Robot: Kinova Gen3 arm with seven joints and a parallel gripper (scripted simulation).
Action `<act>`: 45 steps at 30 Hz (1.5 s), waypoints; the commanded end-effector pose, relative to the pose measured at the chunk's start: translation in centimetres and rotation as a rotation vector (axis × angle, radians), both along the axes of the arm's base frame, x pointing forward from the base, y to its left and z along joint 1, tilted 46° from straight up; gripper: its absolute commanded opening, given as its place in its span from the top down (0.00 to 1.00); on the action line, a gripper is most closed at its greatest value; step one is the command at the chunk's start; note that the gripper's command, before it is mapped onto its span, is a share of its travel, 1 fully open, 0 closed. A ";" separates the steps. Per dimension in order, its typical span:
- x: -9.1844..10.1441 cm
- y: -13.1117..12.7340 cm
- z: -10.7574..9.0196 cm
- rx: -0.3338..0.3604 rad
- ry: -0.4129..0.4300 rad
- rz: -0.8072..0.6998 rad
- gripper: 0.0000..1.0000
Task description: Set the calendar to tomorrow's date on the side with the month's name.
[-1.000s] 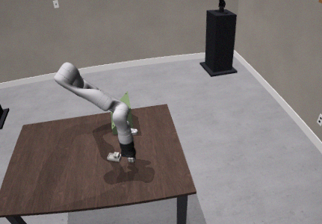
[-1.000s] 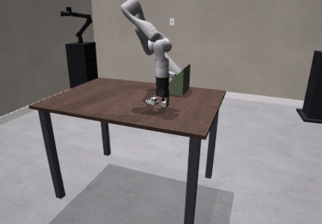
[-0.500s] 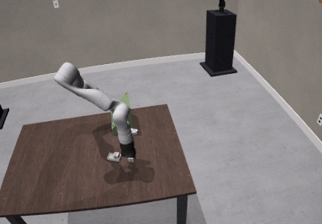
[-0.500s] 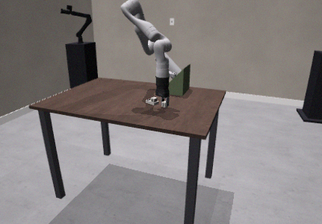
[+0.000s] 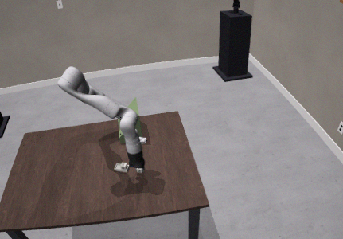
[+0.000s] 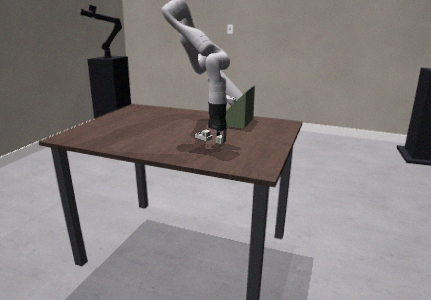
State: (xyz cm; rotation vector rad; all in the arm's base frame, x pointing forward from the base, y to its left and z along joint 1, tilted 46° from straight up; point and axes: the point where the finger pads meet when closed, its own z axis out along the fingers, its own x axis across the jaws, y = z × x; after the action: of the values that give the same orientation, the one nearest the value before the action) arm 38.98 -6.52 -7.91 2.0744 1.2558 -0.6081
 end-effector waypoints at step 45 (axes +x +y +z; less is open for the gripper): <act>0.0 -0.2 -0.3 0.001 -0.001 0.001 0.43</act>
State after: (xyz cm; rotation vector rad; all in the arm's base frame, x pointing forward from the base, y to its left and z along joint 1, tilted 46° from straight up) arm 38.95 -6.81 -8.18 2.0744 1.2558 -0.6081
